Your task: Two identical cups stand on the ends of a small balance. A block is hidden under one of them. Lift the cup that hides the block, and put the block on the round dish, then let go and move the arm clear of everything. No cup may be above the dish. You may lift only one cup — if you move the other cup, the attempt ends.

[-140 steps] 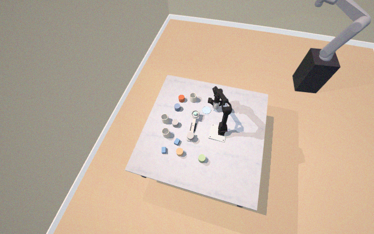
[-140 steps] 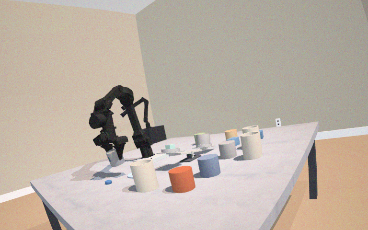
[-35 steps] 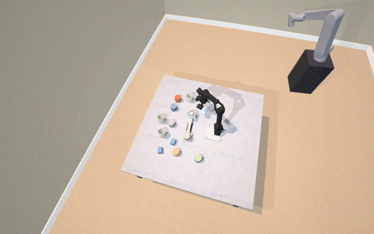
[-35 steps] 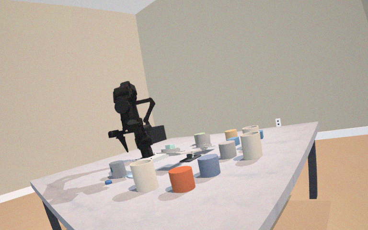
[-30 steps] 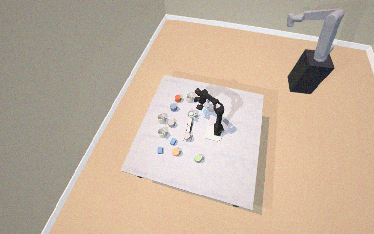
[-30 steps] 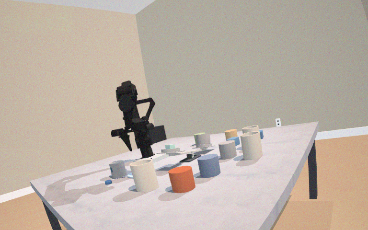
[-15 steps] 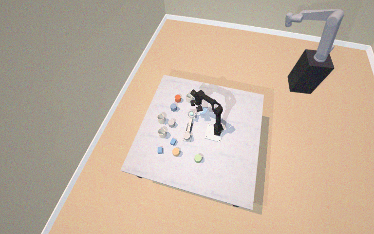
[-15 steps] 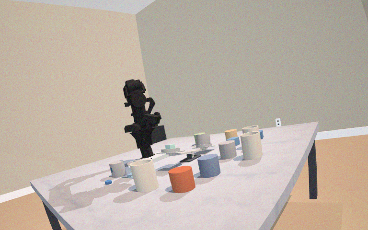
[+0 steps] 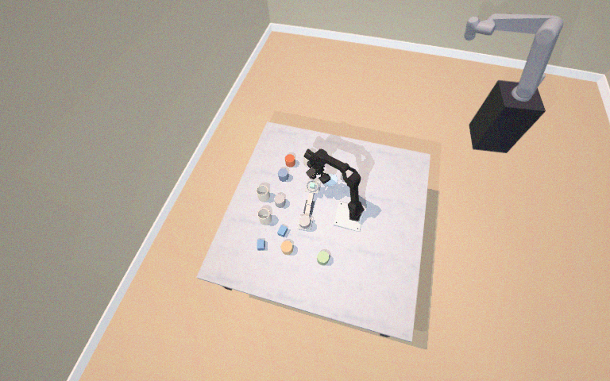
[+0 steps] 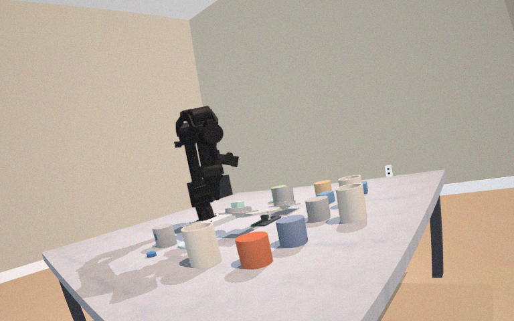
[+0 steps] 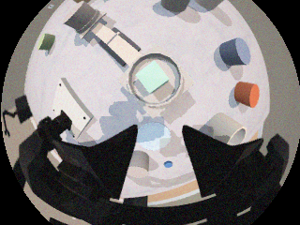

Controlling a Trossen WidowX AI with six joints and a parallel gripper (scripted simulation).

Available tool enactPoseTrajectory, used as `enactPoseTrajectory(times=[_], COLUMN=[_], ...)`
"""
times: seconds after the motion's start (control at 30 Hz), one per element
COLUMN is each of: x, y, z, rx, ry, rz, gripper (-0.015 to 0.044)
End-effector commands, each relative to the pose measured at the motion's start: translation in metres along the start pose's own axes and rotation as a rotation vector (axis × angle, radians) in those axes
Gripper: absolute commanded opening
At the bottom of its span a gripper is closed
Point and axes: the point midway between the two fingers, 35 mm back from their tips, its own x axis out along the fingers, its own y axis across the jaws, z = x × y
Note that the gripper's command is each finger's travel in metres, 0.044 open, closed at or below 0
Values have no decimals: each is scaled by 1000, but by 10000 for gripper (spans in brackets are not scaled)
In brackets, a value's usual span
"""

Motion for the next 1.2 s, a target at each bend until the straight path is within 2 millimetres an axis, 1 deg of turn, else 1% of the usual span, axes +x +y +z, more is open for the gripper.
enactPoseTrajectory(times=[0.0, 0.43, 0.5, 0.73, 0.9, 1.17], x=[-2, -8, -9, -8, 4, 12], y=[-1, 6, 7, 7, 8, 8], z=[14, 51, 55, 55, 56, 56], rx=[-149, -597, -643, -648, -648, -648], ry=[-7, -15, -16, -16, -16, -16], rz=[5, 16, 17, 17, 17, 17], gripper=[260, 260, 260, 260, 260, 260])
